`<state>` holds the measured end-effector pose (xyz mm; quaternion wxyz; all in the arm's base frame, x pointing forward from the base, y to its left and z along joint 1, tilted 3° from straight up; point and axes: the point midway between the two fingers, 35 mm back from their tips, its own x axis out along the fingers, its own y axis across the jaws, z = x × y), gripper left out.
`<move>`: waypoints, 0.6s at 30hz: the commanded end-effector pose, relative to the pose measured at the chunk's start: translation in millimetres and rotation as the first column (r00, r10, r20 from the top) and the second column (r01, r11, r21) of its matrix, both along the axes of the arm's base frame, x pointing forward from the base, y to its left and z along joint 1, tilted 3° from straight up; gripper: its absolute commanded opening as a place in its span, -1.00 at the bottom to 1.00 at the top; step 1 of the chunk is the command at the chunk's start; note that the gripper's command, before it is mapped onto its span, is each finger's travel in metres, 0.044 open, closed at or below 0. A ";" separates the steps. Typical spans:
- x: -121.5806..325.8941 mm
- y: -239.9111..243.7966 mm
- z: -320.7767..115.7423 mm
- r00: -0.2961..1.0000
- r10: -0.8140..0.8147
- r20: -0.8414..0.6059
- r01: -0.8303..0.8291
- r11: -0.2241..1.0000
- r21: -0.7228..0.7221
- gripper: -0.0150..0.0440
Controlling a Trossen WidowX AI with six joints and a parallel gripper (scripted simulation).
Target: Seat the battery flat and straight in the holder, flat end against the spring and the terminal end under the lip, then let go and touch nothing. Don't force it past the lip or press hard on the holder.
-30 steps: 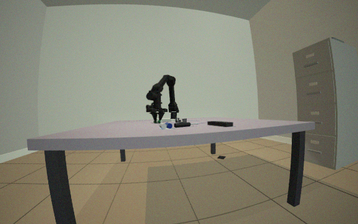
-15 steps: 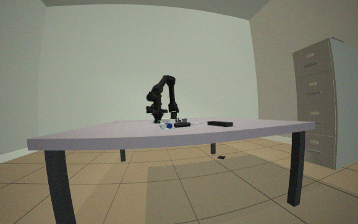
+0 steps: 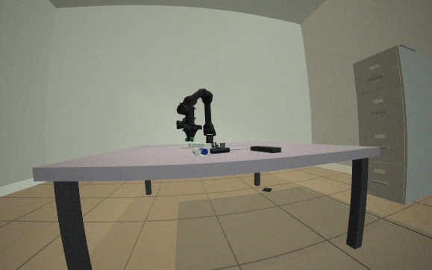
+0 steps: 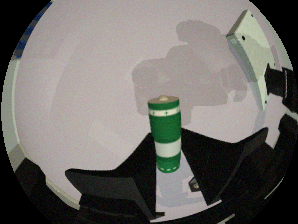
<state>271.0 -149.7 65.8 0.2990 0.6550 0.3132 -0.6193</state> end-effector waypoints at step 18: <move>24.7 119.6 30.1 0.954 -0.298 -0.018 0.299 0.954 0.022 -0.21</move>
